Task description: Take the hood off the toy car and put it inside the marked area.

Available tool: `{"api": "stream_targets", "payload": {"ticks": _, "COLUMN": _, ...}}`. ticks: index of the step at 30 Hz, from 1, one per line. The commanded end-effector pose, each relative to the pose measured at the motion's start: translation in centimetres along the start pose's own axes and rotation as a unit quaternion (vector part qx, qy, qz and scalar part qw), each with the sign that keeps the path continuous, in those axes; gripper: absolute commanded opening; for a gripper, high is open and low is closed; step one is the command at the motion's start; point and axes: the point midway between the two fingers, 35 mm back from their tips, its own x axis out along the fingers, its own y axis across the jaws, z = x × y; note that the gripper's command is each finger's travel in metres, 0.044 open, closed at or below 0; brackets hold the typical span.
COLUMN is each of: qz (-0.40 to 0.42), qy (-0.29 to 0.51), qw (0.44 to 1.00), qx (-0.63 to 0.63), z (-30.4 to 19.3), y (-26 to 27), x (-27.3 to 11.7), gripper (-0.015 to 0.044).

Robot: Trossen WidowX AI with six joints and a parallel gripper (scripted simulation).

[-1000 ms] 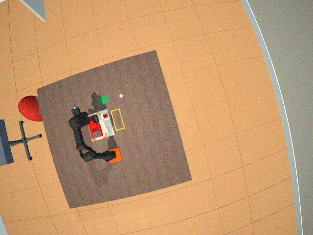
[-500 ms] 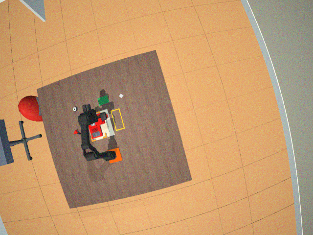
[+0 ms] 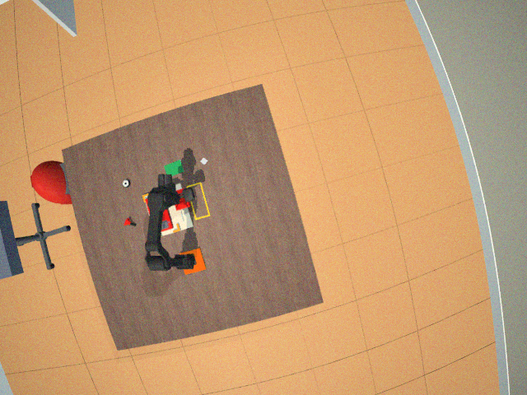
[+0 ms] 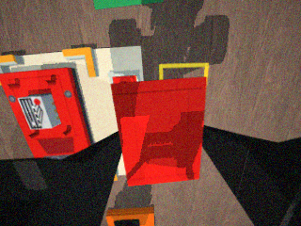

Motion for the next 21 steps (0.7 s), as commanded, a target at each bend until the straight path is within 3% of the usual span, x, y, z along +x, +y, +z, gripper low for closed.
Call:
{"api": "stream_targets", "payload": {"ticks": 1, "qz": -0.001, "qy": -0.007, "qw": 1.000, "qx": -0.001, "z": -0.6, "y": -1.5, "x": -0.4, "gripper": 0.0000}}
{"api": "stream_targets", "payload": {"ticks": 10, "qz": -0.003, "qy": -0.007, "qw": 1.000, "qx": -0.001, "z": -2.4, "y": -5.2, "x": -0.5, "gripper": 0.0000}}
{"api": "stream_targets", "payload": {"ticks": 21, "qz": -0.003, "qy": -0.007, "qw": 1.000, "qx": -0.001, "z": -2.5, "y": -5.5, "x": 0.0, "gripper": 0.0000}}
